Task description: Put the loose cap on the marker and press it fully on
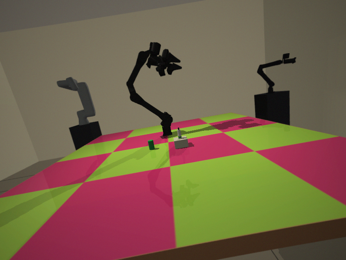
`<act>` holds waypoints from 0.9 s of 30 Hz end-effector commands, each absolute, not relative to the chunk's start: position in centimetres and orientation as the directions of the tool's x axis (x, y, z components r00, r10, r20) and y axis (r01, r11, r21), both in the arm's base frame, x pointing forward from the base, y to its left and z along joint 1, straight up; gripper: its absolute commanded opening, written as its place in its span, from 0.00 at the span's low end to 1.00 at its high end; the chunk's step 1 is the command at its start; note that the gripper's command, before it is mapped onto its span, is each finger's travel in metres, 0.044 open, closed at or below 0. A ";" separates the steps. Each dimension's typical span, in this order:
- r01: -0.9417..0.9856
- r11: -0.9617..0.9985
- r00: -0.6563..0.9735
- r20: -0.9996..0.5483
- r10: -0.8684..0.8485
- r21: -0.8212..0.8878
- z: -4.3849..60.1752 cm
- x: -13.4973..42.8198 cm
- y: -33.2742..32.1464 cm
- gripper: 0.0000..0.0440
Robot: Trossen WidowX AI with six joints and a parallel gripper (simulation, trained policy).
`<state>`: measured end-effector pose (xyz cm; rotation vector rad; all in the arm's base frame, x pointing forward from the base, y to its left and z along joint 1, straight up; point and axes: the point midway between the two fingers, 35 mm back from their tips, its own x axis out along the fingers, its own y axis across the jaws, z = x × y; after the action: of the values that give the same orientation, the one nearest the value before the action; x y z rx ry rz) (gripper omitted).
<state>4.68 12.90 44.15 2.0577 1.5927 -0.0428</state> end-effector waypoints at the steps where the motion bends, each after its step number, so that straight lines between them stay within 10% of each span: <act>1: 0.911 -0.167 0.309 -0.357 0.881 0.376 43.9 4.6 13.3 0.74; 27: 0.903 -0.270 0.413 -0.500 0.761 0.334 41.9 6.5 15.8 0.75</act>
<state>6.34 15.52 42.13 2.0988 1.4162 -0.2955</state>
